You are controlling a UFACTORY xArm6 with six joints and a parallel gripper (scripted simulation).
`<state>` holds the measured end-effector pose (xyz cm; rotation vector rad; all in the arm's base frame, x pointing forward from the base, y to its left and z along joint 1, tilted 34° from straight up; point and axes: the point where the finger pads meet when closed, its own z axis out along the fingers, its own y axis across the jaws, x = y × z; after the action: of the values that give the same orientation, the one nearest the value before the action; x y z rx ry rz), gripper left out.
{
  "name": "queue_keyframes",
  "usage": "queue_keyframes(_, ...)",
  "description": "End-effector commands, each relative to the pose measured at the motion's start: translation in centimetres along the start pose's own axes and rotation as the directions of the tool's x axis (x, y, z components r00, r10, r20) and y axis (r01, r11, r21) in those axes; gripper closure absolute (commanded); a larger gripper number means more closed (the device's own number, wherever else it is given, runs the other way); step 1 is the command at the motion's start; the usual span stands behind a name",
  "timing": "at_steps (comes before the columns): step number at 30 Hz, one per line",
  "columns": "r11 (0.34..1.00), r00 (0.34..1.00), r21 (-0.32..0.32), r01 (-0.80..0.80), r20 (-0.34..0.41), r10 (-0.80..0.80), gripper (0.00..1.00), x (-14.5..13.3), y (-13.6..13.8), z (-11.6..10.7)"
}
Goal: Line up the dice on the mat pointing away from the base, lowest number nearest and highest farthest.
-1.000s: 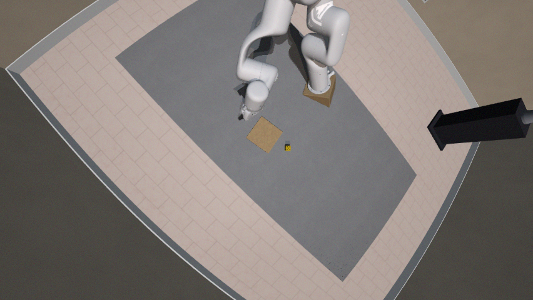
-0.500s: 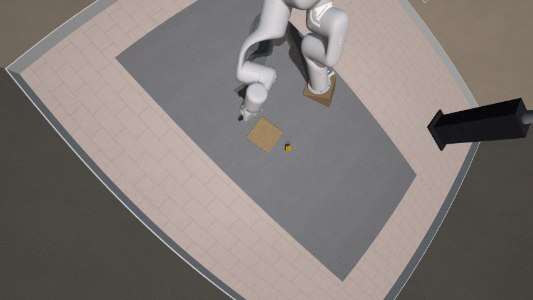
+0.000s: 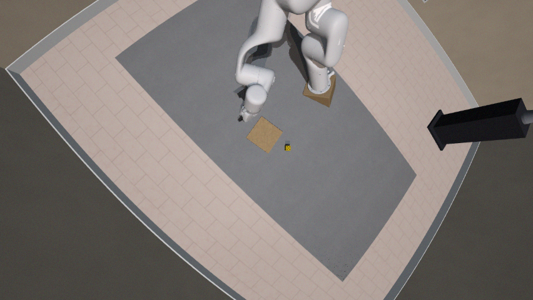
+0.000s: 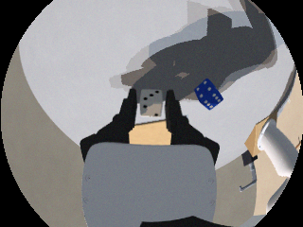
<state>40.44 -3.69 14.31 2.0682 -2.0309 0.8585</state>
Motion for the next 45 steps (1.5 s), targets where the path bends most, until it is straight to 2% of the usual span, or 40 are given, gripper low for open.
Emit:
queue_keyframes(1, 1.000, 1.000, 0.003, -0.001, 0.000, 0.001, 0.58, 0.01, -0.12, -0.07)
queue_keyframes(33, 1.000, 1.000, 0.003, -0.001, 0.000, 0.001, 0.58, 0.01, -0.12, -0.07)
queue_keyframes(34, 1.000, 1.000, 0.003, -0.001, 0.000, 0.001, 0.79, 0.01, -0.12, -0.07)
queue_keyframes(45, 1.000, 1.000, 0.003, -0.001, 0.000, 0.001, 0.79, 0.01, -0.12, -0.07)
